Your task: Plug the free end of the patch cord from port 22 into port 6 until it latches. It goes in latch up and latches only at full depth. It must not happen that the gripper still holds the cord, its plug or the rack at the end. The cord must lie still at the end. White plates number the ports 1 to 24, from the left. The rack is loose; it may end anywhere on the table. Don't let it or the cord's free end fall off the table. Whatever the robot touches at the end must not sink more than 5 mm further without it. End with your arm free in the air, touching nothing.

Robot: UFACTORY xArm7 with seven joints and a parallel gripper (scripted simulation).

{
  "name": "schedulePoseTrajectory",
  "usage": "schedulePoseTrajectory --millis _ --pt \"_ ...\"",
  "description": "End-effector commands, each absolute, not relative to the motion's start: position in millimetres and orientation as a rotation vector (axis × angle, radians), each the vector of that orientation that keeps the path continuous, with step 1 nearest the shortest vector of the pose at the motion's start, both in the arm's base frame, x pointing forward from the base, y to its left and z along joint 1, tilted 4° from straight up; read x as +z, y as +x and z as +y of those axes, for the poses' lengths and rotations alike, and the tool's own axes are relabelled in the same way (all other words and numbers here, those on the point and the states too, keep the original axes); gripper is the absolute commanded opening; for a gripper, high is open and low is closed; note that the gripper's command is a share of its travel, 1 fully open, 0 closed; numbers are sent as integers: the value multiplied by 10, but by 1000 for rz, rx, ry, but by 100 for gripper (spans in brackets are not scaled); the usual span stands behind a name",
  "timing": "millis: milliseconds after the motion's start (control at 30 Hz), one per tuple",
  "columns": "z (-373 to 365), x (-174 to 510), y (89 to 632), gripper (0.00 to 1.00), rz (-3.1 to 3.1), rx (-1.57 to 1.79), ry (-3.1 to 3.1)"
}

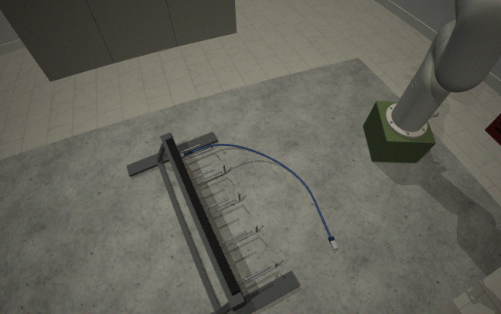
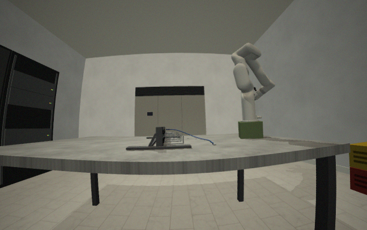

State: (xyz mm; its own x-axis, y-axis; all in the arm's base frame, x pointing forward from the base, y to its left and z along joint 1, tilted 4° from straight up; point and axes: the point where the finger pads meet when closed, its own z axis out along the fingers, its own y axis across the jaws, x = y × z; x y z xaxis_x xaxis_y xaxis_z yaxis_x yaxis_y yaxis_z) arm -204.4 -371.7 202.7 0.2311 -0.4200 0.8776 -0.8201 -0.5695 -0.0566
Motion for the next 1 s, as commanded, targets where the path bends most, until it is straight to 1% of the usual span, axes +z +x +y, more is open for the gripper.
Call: schedulePoseTrajectory --millis 0,633,700,800,967 --pt "-3722 2036 -2052 100 -1137 1285 2092" --pt "-3735 2023 -2018 100 -1135 1287 2103" --pt "-3773 1977 -1908 100 -1128 1293 2140" --pt "-3870 1841 -1571 100 -1101 1303 2257" --pt "-3945 1681 -1159 100 -1057 1301 2400"
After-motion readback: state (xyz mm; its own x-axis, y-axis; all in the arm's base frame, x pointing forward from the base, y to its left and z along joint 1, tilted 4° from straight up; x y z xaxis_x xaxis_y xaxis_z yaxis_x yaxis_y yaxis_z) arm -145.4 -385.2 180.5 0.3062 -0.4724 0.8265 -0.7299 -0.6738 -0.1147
